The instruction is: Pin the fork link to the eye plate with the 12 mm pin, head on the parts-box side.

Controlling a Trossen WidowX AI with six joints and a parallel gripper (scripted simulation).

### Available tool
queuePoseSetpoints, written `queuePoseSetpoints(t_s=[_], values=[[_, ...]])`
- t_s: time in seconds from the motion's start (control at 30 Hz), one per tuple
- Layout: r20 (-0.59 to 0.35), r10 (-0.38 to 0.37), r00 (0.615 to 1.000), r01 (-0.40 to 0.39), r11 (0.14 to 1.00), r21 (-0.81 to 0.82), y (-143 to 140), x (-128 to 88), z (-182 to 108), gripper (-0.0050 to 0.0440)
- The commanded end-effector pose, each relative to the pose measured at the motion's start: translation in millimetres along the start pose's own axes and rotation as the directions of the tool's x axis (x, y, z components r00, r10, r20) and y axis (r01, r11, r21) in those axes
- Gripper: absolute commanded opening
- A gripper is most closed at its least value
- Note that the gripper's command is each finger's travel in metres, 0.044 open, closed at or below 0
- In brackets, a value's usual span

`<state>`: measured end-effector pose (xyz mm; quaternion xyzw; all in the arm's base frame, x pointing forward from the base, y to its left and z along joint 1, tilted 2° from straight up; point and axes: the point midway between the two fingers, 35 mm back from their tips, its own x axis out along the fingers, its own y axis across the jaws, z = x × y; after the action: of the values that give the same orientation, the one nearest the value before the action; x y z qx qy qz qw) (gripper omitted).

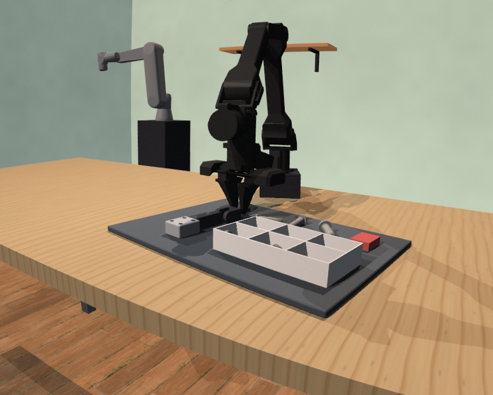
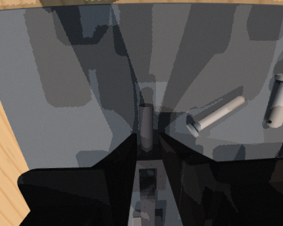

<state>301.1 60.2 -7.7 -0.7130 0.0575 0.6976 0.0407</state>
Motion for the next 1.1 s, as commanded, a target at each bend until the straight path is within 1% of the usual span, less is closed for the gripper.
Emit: queuePoseSetpoints(t_s=[0.0,0.37,0.5,0.57,0.77,0.87,0.93,0.97,1.07], values=[[0.004,0.003,1.0,-0.003,1.0,0.004,0.9,2.4,1.6,0.01],[0.004,0.003,1.0,-0.003,1.0,0.004,0.5,-0.2,1.2,0.01],[0.004,0.003,1.0,-0.003,1.0,0.004,0.3,-20.0,0.9,0.01],[0.004,0.003,1.0,-0.003,1.0,0.004,0.3,-26.4,0.9,0.01],[0.004,0.003,1.0,-0.003,1.0,0.004,0.3,-26.4,0.9,0.01],[0.004,0.003,1.0,-0.003,1.0,0.004,0.3,-24.9,6.4,0.0028],[0.004,0.003,1.0,-0.003,1.0,0.004,0.3,-24.9,6.4,0.0028],[0.004,0.003,1.0,-0.003,1.0,0.004,0.3,-25.1,10.7,0.0004],[0.004,0.003,1.0,-0.003,1.0,0.004,0.5,-25.6,23.9,0.0]])
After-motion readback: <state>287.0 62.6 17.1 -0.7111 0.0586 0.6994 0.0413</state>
